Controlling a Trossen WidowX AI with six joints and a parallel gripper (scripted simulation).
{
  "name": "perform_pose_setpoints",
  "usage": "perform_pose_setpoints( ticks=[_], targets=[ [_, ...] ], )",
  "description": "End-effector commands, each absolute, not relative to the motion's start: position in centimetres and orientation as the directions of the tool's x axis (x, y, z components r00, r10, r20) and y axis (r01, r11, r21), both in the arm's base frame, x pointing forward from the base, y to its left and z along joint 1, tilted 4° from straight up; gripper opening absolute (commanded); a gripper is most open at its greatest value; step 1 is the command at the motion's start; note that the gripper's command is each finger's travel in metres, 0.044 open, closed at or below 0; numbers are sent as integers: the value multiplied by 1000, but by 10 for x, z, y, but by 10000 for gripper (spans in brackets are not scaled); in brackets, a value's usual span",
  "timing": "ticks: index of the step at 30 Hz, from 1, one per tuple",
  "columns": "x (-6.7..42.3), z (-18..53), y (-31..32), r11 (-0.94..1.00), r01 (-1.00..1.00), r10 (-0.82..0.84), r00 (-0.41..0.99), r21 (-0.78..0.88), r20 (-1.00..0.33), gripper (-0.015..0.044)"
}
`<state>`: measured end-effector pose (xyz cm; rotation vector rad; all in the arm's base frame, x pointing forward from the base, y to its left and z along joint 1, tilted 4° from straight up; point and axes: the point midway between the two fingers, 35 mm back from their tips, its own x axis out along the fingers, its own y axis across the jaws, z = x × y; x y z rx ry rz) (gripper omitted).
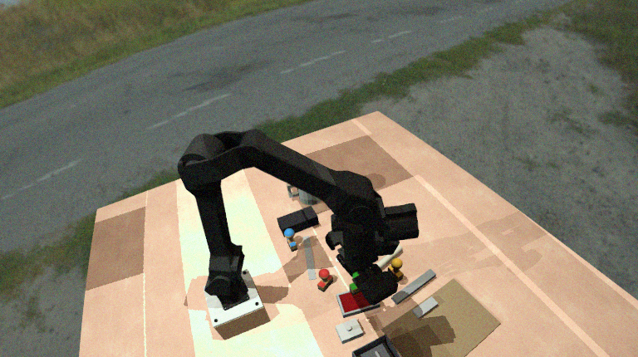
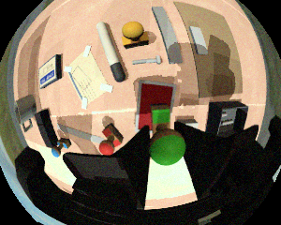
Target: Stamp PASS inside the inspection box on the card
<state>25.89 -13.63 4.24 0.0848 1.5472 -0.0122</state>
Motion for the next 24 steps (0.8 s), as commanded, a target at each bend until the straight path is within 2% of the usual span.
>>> perform_pose_setpoints(
  ticks=[1,24],
  targets=[
    [257,38,-136,997,59,46,18,47,-999,0],
    [258,23,-135,997,60,45,18,46,-999,0]
  ],
)
